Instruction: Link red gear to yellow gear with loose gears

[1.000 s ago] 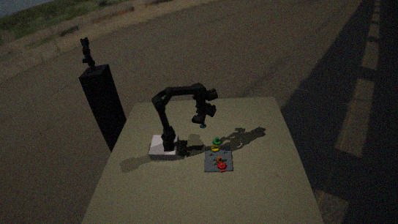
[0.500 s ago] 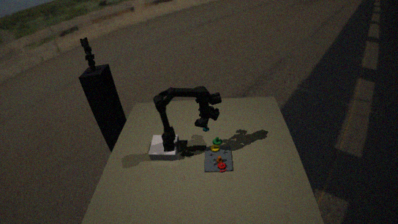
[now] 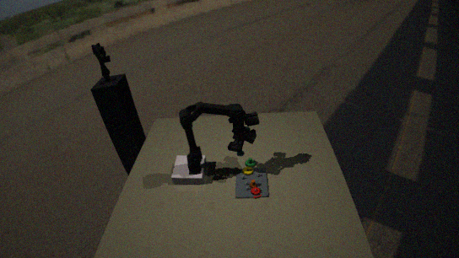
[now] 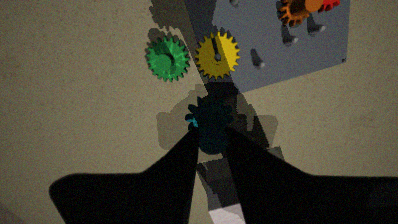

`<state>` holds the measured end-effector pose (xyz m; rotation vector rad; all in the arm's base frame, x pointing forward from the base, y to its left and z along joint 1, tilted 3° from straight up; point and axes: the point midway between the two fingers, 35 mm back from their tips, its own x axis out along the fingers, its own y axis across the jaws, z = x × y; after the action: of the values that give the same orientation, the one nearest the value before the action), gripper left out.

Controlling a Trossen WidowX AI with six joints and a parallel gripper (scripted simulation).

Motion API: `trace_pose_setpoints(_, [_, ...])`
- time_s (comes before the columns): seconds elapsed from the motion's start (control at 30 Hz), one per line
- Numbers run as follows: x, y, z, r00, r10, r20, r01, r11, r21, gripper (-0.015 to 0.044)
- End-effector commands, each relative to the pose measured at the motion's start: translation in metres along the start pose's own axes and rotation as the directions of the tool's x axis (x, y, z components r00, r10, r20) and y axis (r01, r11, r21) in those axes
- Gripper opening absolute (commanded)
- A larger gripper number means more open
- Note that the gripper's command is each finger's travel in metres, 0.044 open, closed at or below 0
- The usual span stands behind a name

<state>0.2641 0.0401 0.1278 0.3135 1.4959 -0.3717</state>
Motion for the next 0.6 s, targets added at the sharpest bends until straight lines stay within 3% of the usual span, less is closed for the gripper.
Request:
trace_pose_setpoints(0.0, [0.004, -0.005, 0.006, 1.0, -0.002, 0.002, 0.002, 1.0, -0.003, 0.0])
trace_pose_setpoints(0.57, [0.019, -0.031, 0.028, 1.0, 0.001, 0.0, -0.001, 1.0, 0.027, 0.0])
